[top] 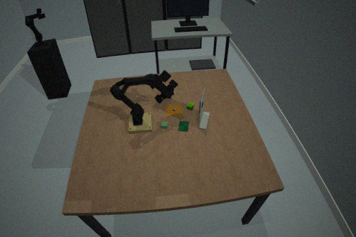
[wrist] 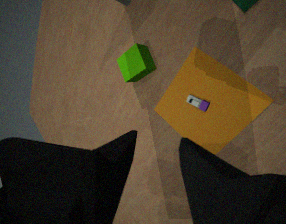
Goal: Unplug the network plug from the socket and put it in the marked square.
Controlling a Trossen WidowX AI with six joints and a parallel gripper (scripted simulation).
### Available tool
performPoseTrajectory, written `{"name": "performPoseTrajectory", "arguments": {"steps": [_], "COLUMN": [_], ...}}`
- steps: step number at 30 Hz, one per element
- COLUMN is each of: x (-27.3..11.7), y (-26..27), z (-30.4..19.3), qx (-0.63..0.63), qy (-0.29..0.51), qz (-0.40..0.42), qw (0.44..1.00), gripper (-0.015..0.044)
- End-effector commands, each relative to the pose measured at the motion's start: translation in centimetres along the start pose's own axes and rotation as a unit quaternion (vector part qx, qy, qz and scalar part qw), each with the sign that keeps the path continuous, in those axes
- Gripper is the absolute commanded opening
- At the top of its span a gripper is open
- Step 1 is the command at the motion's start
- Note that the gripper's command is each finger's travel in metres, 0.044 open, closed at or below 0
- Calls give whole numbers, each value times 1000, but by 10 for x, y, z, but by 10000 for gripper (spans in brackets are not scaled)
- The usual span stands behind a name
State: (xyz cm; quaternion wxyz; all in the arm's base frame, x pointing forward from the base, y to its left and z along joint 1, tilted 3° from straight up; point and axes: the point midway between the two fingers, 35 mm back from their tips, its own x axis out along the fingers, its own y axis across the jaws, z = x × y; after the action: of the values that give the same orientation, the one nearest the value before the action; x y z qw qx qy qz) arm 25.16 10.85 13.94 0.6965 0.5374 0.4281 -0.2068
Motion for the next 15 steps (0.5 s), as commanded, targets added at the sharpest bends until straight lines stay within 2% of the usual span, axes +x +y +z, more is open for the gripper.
{"name": "performPoseTrajectory", "arguments": {"steps": [1, 15], "x": [-11, -46], "y": [10, 34], "z": [1, 1], "qx": [3, 4], "qy": [-2, -3], "qz": [2, 4], "qw": [1000, 1000], "gripper": [156, 156]}}
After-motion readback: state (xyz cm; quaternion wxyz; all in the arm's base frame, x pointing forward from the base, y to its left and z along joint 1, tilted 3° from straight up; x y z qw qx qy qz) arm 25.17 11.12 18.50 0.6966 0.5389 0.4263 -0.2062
